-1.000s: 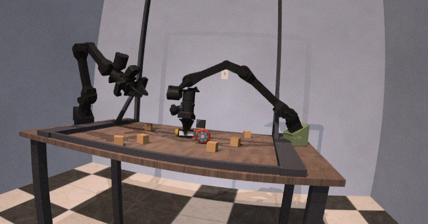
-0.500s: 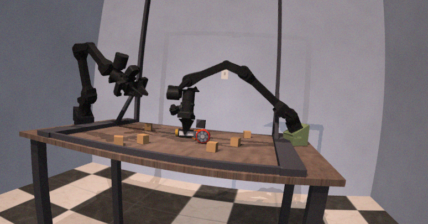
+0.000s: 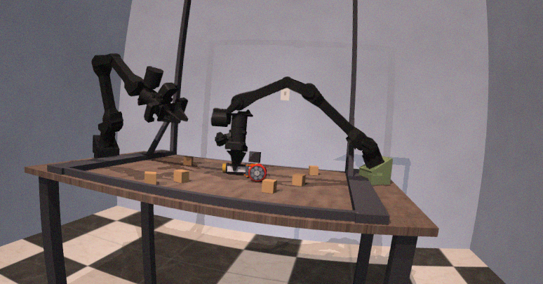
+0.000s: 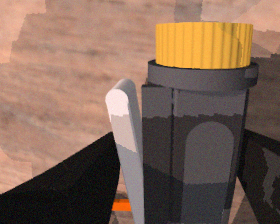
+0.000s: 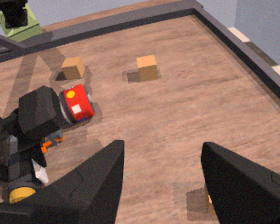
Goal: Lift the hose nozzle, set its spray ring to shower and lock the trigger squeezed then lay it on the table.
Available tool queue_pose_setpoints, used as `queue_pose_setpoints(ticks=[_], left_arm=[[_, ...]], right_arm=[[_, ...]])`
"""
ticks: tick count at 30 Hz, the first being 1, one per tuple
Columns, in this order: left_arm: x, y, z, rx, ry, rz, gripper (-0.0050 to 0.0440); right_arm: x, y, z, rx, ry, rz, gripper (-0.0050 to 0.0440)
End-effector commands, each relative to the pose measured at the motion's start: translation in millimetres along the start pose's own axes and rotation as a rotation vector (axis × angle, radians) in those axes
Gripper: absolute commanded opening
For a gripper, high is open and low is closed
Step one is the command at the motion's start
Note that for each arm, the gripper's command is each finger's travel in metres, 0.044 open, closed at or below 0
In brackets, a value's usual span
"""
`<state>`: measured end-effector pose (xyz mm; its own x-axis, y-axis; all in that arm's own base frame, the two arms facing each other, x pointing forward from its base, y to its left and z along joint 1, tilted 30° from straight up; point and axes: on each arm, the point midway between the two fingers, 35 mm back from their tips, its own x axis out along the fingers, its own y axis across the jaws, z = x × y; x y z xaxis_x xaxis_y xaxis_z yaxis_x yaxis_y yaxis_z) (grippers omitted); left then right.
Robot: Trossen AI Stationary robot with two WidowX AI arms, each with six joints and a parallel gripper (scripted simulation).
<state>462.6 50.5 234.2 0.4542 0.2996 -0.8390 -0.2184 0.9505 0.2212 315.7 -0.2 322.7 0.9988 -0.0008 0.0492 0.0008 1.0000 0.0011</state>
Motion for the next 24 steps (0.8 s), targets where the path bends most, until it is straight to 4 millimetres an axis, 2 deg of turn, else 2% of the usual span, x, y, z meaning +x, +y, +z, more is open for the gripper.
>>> queue_pose_setpoints(ticks=[1, 6, 12, 18, 19, 24], left_arm=[[-10.7, 3.0, 4.2, -0.013, -0.026, -0.001, 0.0236], [-10.7, 3.0, 4.2, -0.013, -0.026, -0.001, 0.0236], [-23.8, 3.3, 5.6, -0.015, -0.034, -0.002, 0.0236], [-21.0, 3.3, 5.6, -0.014, -0.031, -0.002, 0.0236], [-33.5, 3.6, 5.9, -0.016, -0.034, -0.002, 0.0236], [-57.3, 3.8, 7.3, -0.018, -0.045, -0.004, 0.0236]], right_arm=[[-1.8, -0.6, 7.0, 0.004, -0.02, -0.005, 0.0173], [-1.8, -0.6, 7.0, 0.004, -0.02, -0.005, 0.0173], [-1.8, -0.6, 7.0, 0.004, -0.02, -0.005, 0.0173], [-1.8, -0.6, 7.0, 0.004, -0.02, -0.005, 0.0173], [-1.8, -0.6, 7.0, 0.004, -0.02, -0.005, 0.0173], [-1.8, -0.6, 7.0, 0.004, -0.02, -0.005, 0.0173]])
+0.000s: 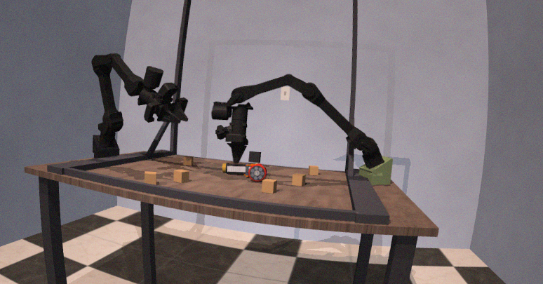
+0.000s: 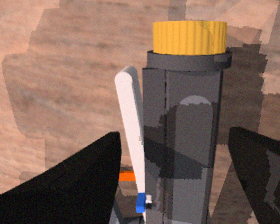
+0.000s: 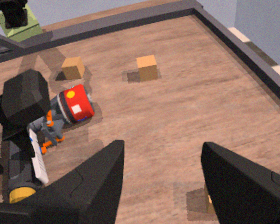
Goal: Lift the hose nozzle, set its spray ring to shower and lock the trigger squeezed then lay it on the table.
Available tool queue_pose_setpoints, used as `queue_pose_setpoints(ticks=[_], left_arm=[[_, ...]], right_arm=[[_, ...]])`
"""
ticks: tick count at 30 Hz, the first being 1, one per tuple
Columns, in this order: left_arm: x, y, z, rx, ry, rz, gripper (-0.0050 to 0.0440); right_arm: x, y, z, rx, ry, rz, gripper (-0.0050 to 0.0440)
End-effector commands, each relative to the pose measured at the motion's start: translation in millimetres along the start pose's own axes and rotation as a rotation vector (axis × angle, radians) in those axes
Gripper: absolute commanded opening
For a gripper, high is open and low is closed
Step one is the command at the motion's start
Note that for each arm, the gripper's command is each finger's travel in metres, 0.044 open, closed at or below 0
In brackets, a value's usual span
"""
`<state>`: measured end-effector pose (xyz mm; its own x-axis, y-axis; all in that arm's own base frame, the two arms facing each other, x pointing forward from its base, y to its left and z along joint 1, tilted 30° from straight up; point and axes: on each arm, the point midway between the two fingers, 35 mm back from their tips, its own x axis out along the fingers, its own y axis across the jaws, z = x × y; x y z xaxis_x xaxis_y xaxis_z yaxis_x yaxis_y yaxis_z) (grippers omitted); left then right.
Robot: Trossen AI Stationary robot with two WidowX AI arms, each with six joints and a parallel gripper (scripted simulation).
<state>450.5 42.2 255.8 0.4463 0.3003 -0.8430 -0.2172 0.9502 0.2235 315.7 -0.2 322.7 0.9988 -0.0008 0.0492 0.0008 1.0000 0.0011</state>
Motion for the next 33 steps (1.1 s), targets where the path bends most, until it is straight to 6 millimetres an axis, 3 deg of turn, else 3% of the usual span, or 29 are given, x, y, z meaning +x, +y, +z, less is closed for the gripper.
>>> queue_pose_setpoints(ticks=[1, 7, 12, 33], left_arm=[[-35.4, 4.5, 7.1, -0.02, -0.054, -0.005, 0.0236], [-58.3, 4.9, 5.6, -0.021, -0.052, -0.005, 0.0236], [-46.6, 3.9, 3.0, -0.018, -0.047, -0.005, 0.0236], [-48.1, 3.5, 1.1, -0.023, -0.07, -0.018, 0.0236]], right_arm=[[-1.8, -0.6, 7.0, 0.004, -0.02, -0.005, 0.0173], [-1.8, -0.6, 7.0, 0.004, -0.02, -0.005, 0.0173], [-1.8, -0.6, 7.0, 0.004, -0.02, -0.005, 0.0173], [-1.8, -0.6, 7.0, 0.004, -0.02, -0.005, 0.0173]])
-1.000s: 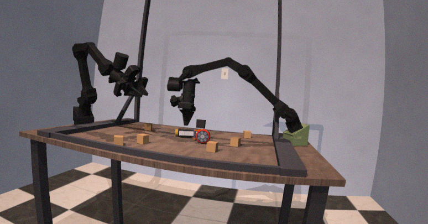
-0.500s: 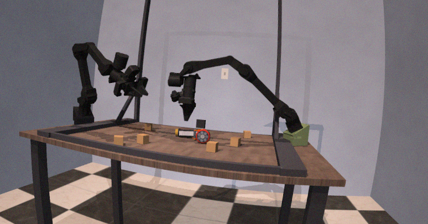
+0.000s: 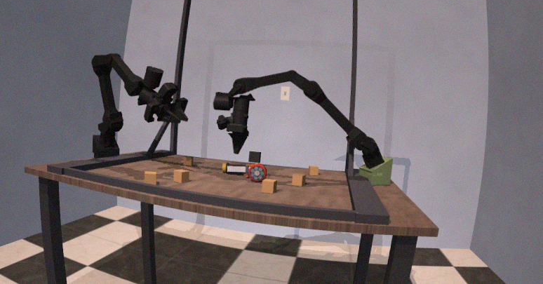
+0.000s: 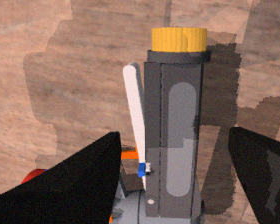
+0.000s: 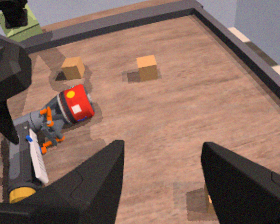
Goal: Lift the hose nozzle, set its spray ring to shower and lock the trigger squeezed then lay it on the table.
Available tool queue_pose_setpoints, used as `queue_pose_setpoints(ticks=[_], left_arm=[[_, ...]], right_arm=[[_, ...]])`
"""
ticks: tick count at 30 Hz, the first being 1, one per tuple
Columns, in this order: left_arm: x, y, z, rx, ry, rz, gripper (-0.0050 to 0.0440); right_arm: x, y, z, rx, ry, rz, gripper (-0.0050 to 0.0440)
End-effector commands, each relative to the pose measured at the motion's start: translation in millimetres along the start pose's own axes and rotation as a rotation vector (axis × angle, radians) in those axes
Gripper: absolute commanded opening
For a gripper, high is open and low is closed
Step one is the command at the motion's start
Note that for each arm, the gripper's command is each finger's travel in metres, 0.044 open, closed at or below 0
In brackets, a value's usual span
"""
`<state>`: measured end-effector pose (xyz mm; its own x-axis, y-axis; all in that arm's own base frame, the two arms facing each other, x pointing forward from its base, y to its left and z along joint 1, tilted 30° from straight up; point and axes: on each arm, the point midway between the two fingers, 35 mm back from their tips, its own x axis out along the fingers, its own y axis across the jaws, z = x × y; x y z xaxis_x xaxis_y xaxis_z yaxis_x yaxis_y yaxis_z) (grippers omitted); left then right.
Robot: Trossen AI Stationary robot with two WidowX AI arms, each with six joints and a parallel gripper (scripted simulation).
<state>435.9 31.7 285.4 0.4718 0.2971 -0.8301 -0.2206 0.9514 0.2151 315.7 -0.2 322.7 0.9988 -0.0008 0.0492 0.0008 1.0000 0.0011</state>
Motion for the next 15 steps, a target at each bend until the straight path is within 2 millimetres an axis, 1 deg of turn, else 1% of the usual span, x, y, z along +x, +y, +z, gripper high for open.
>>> queue_pose_setpoints(ticks=[1, 9, 11, 15], left_arm=[[-15.5, 3.7, 1.1, -0.02, -0.058, -0.019, 0.0236], [-32.8, 3.9, 5.1, -0.051, -0.24, -0.087, 0.0236], [-32.8, 3.9, 5.1, -0.051, -0.24, -0.087, 0.0236], [-41.1, 4.0, 3.3, -0.063, -0.328, -0.118, 0.0236]], right_arm=[[-1.8, -0.6, 7.0, 0.004, -0.02, -0.005, 0.0173], [-1.8, -0.6, 7.0, 0.004, -0.02, -0.005, 0.0173], [-1.8, -0.6, 7.0, 0.004, -0.02, -0.005, 0.0173], [-1.8, -0.6, 7.0, 0.004, -0.02, -0.005, 0.0173]])
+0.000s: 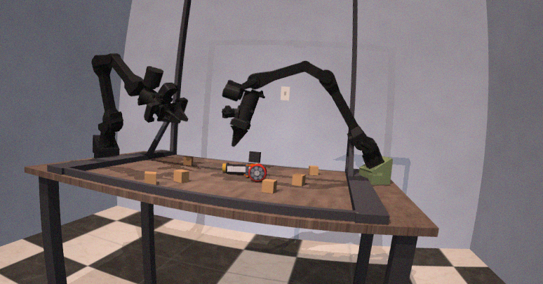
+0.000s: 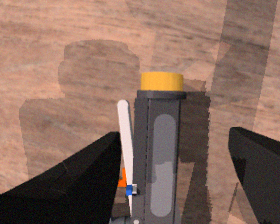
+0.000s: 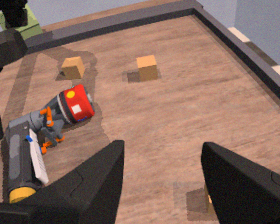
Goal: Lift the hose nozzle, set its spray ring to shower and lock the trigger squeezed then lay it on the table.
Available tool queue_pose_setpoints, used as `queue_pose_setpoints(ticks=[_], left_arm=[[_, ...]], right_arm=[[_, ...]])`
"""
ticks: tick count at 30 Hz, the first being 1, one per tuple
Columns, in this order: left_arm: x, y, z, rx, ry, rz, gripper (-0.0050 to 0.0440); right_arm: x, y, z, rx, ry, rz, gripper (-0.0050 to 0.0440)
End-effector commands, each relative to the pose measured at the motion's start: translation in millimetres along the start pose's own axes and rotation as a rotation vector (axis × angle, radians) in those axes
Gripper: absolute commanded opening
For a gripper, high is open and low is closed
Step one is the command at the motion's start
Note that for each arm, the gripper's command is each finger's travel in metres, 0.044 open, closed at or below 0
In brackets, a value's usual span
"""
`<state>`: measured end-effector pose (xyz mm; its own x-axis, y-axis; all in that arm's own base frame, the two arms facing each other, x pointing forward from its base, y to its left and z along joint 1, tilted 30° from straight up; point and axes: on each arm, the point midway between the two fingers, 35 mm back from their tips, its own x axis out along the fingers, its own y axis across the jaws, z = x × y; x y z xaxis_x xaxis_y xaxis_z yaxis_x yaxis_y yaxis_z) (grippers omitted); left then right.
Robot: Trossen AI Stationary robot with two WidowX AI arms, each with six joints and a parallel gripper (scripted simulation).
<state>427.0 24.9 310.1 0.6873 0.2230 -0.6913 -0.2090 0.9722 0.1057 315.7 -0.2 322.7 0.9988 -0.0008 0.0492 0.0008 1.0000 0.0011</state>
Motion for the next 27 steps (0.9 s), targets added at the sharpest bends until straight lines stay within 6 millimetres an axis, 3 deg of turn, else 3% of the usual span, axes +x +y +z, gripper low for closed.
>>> queue_pose_setpoints(ticks=[1, 14, 27], left_arm=[[-16.8, 1.7, 2.3, -0.008, -0.1, -0.031, 0.0236], [-44.6, 1.6, -7.4, -0.031, -0.353, -0.116, 0.0236], [-79.2, 2.4, -38.2, -0.034, -0.659, -0.2, 0.0236]], right_arm=[[-1.8, -0.6, 7.0, 0.004, -0.02, -0.005, 0.0173], [-1.8, -0.6, 7.0, 0.004, -0.02, -0.005, 0.0173], [-1.8, -0.6, 7.0, 0.003, -0.02, -0.005, 0.0173]])
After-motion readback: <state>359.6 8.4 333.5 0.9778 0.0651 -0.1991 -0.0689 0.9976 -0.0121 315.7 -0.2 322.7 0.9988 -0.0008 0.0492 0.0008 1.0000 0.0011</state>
